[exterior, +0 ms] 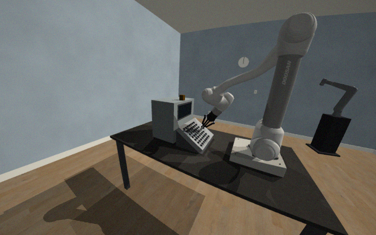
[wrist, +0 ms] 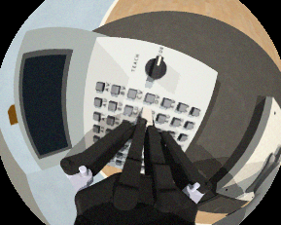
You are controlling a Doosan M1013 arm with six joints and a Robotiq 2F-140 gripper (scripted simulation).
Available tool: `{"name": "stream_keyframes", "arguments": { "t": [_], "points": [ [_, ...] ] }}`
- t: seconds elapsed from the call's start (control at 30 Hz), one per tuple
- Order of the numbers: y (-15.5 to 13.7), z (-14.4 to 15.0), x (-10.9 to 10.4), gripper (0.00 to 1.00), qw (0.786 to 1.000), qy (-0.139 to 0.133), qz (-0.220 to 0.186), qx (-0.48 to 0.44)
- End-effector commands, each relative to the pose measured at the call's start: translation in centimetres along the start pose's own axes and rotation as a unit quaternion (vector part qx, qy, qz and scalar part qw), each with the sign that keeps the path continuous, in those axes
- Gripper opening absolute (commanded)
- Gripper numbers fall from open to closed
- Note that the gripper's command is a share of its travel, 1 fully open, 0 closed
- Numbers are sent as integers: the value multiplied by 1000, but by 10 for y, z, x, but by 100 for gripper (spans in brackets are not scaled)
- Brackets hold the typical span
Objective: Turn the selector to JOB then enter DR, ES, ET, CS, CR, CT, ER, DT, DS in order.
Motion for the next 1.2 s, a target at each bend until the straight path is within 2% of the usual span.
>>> {"name": "stream_keyframes", "arguments": {
  "t": [0.0, 0.77, 1.17],
  "points": [
    [0, 0, 0, 0, 1000, 0, 0, 0],
    [0, 0, -3, 0, 1000, 0, 0, 0],
    [0, 0, -23, 0, 1000, 0, 0, 0]
  ]
}}
Point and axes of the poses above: the point where the finger pads meet when closed, its own x axis out along the fingers, its own z axis across the jaws, y = z × x, the point moved 1 cm from there along -x, back along the fingers, and after that the axes turned 13 degrees about -x, right-handed, at the moved point
